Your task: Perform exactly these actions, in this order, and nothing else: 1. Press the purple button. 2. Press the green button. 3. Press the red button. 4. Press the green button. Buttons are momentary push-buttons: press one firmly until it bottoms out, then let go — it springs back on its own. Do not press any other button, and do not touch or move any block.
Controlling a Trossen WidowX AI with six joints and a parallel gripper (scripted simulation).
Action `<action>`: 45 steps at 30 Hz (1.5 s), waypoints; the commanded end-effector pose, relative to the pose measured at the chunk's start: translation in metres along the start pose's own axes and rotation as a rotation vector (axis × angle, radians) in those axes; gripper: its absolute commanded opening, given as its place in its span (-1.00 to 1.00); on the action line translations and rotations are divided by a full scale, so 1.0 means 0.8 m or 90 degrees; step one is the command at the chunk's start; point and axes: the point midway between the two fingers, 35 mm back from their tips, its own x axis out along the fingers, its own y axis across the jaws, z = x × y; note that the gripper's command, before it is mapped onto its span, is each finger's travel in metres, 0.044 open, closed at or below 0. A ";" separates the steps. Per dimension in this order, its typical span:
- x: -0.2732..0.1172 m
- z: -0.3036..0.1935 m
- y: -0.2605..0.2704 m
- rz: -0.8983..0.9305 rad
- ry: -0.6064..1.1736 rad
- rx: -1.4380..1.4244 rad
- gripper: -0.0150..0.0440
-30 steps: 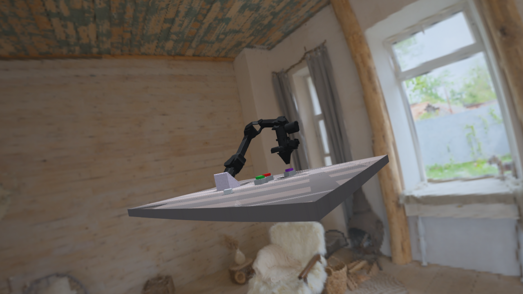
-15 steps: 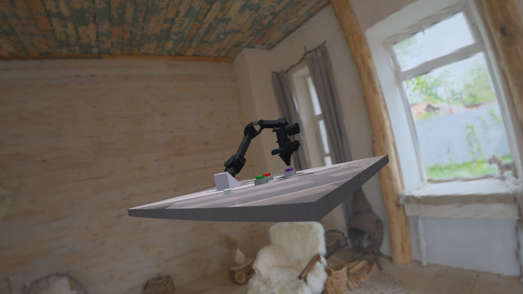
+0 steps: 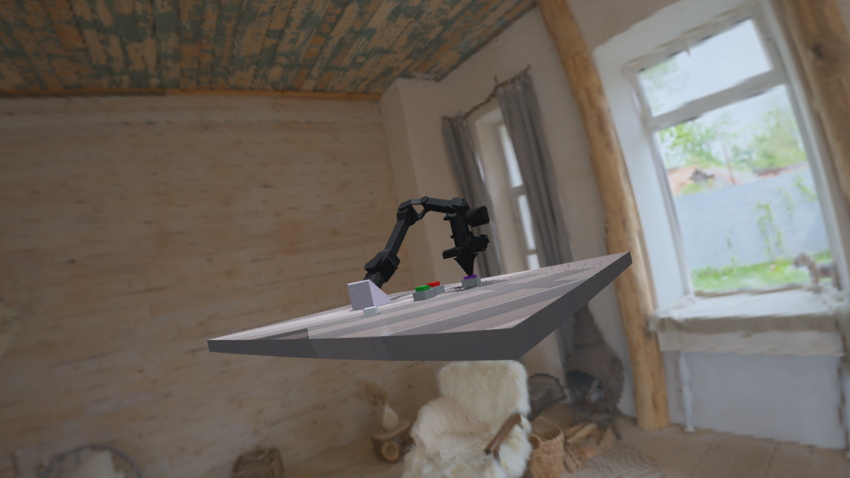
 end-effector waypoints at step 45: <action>-0.118 -0.053 -0.238 -0.015 0.004 0.008 -0.42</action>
